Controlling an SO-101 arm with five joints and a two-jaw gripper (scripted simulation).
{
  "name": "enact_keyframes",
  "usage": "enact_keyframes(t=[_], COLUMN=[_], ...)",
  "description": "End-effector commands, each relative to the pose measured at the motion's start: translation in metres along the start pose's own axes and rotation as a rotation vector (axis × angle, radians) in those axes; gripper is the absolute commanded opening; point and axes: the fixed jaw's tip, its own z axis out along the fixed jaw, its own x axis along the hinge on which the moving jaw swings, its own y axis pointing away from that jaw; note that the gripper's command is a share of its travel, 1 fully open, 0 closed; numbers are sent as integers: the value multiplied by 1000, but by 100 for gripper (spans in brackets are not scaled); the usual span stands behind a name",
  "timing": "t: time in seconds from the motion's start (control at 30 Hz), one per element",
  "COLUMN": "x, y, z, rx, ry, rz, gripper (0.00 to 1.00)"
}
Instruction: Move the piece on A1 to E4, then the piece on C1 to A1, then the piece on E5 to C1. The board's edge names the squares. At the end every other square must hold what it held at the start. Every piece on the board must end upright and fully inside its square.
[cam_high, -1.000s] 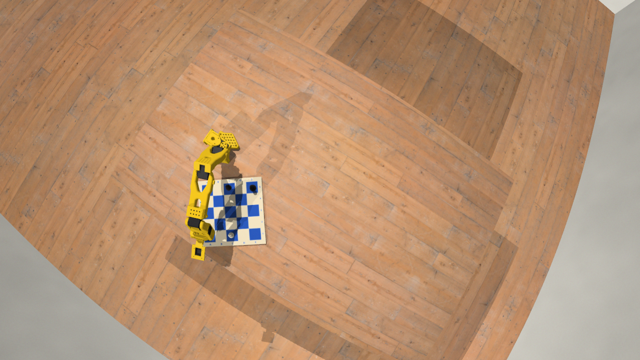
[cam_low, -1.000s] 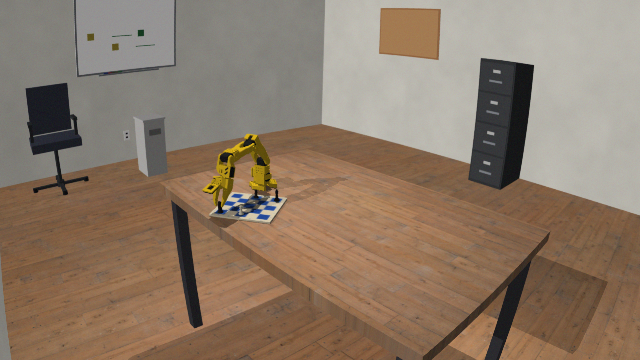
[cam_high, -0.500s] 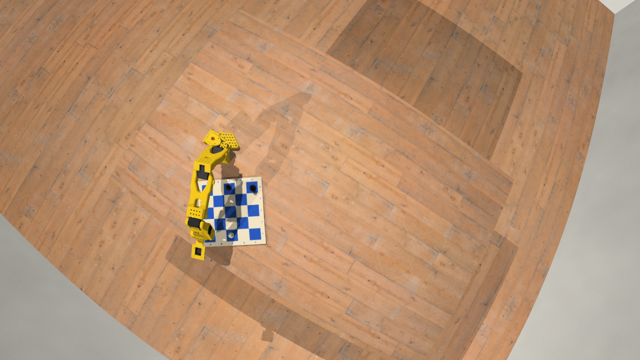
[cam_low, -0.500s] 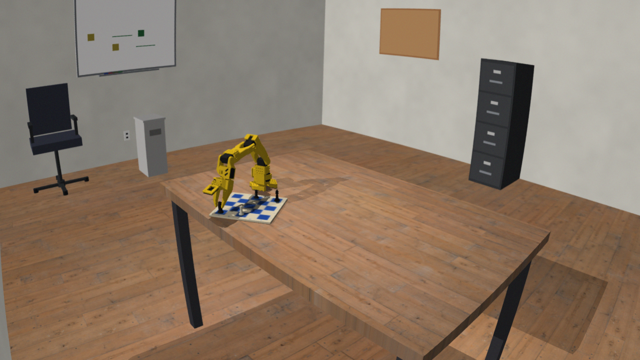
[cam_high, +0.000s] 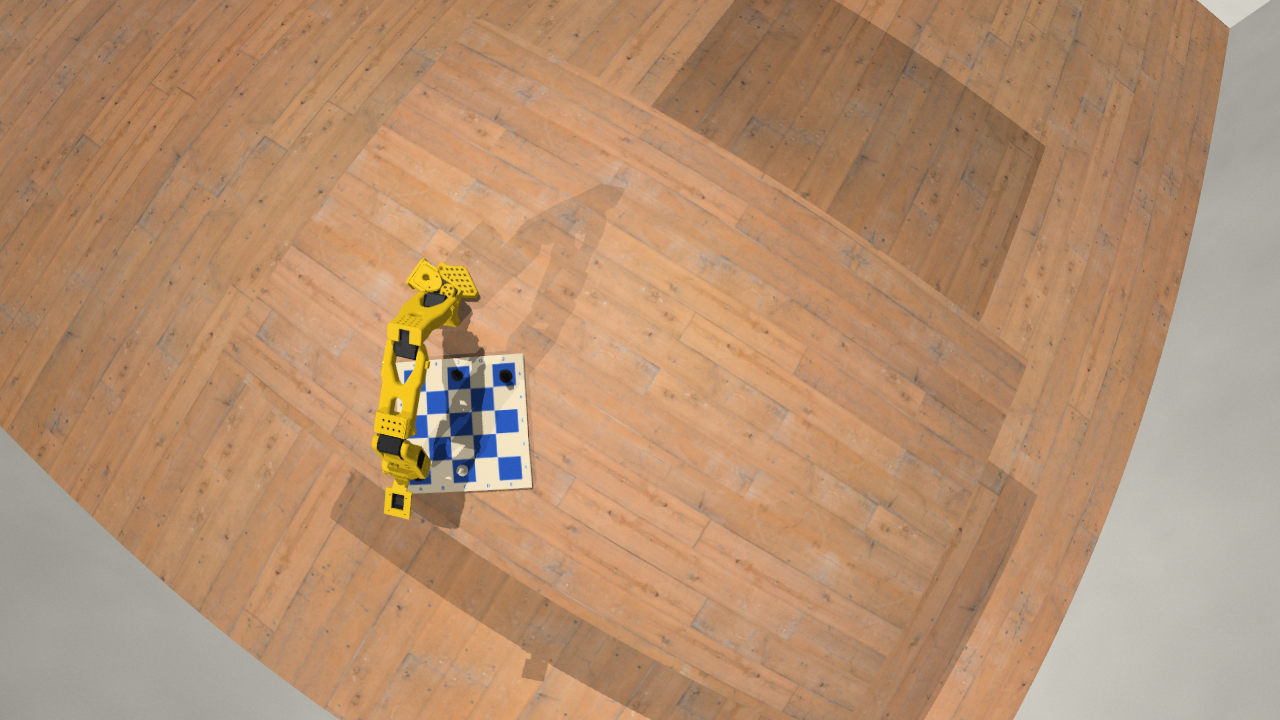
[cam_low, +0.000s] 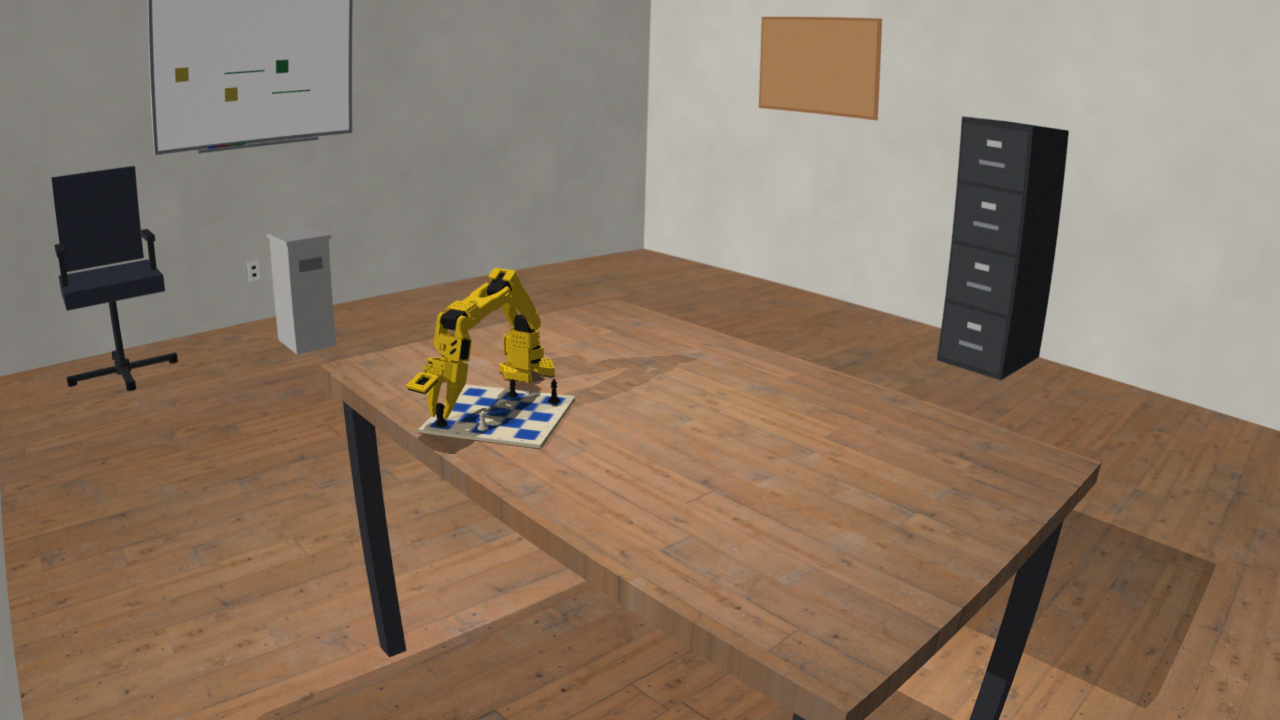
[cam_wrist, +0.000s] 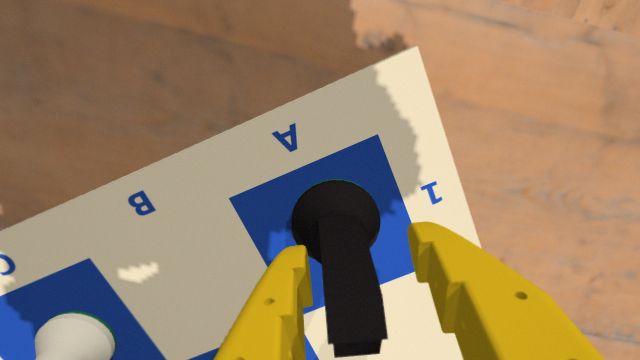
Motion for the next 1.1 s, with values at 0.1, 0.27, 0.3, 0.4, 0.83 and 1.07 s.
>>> enact_keyframes(t=[0.1, 0.27, 0.3, 0.4, 0.83, 1.07], x=[0, 0, 0, 0, 0, 0], y=[-2, -2, -2, -2, -2, -2], z=[-2, -2, -2, -2, -2, -2], rx=[1, 1, 1, 1, 1, 1], ry=[-12, -12, -12, -12, -12, -12], rz=[7, 7, 7, 7, 7, 7], gripper=[13, 13, 13, 12, 4, 0])
